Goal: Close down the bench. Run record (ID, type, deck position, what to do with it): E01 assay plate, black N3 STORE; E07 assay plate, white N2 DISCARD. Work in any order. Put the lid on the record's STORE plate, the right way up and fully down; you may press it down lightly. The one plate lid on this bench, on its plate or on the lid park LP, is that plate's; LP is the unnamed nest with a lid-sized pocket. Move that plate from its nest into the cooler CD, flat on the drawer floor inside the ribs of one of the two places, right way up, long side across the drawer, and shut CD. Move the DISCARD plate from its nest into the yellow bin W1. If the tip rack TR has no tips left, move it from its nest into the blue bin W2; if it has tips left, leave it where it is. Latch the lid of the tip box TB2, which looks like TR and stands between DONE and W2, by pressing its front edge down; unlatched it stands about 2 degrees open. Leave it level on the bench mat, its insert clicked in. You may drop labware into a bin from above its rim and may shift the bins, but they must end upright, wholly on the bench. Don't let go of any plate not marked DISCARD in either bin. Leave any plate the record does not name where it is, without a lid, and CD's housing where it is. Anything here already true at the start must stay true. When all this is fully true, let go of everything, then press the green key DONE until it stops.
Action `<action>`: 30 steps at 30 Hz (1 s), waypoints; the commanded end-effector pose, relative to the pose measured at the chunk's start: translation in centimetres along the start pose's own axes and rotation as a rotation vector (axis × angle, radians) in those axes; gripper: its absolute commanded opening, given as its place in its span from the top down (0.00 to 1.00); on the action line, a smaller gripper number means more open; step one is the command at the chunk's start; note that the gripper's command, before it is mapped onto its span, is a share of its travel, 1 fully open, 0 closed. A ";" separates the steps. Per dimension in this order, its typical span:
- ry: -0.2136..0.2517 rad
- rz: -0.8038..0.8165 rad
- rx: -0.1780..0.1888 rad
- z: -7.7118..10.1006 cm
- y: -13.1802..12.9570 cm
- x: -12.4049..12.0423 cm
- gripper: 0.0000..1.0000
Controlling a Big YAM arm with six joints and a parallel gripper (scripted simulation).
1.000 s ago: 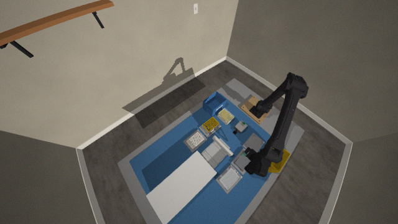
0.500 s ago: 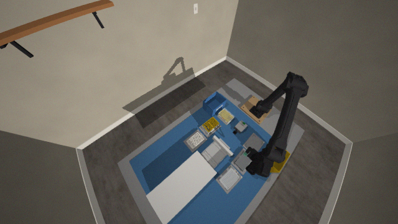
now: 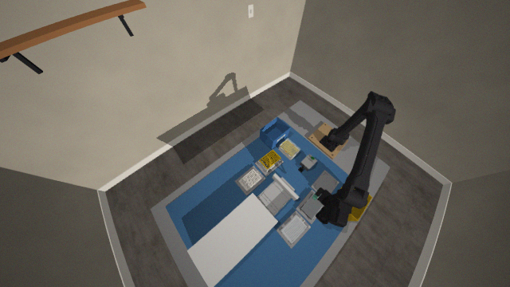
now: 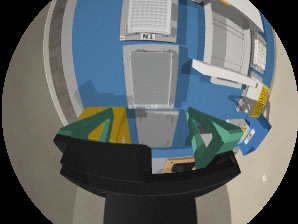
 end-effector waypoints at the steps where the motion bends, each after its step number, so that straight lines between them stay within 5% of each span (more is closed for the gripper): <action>1: -0.044 0.002 0.008 1.8 0.1 0.7 0.00; 29: -0.044 0.002 0.008 1.8 0.1 0.7 0.00; 30: -0.014 0.001 0.003 1.0 -0.6 0.8 0.00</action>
Point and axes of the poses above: the point where the finger pads meet when closed, its own z axis back along the fingers, its own y axis across the jaws, x = y × z, the point moved 10 cm from there along z, back along the fingers, and after that the axes turned 9 degrees about z, right-handed, at the moved point
